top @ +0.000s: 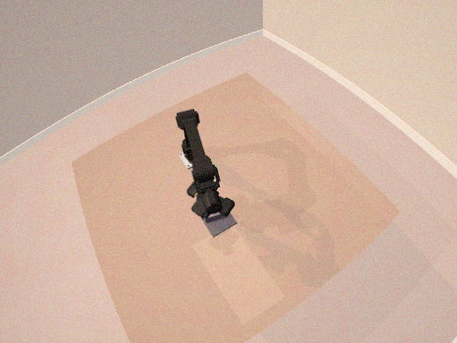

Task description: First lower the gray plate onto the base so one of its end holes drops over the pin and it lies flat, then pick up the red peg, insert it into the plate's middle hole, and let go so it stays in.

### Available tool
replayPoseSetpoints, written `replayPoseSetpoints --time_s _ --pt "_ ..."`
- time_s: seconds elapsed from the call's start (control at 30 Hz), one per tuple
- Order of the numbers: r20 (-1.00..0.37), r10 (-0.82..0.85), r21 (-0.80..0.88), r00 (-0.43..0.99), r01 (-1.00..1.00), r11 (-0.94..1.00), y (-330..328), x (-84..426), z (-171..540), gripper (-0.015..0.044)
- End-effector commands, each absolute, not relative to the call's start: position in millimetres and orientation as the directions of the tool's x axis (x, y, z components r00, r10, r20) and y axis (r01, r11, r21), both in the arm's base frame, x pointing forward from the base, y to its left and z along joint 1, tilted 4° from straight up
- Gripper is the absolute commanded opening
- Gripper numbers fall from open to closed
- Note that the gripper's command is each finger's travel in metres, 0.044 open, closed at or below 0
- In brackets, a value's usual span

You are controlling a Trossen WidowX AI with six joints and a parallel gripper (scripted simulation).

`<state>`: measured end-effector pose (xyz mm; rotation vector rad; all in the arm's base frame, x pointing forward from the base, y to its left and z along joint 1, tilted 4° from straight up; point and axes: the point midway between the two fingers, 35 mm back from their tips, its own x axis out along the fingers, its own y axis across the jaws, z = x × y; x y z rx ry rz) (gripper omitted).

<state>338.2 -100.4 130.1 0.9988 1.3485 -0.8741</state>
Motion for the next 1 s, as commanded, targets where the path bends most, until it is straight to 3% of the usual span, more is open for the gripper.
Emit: replayPoseSetpoints --time_s 0.0,0.97 --pt "-0.997 0.059 0.069 0.051 0.933 0.352 -100.5 338.1 132.0 0.015" --pt "-0.997 0.061 0.069 0.051 0.933 0.352 -105.7 332.0 147.3 0.015"
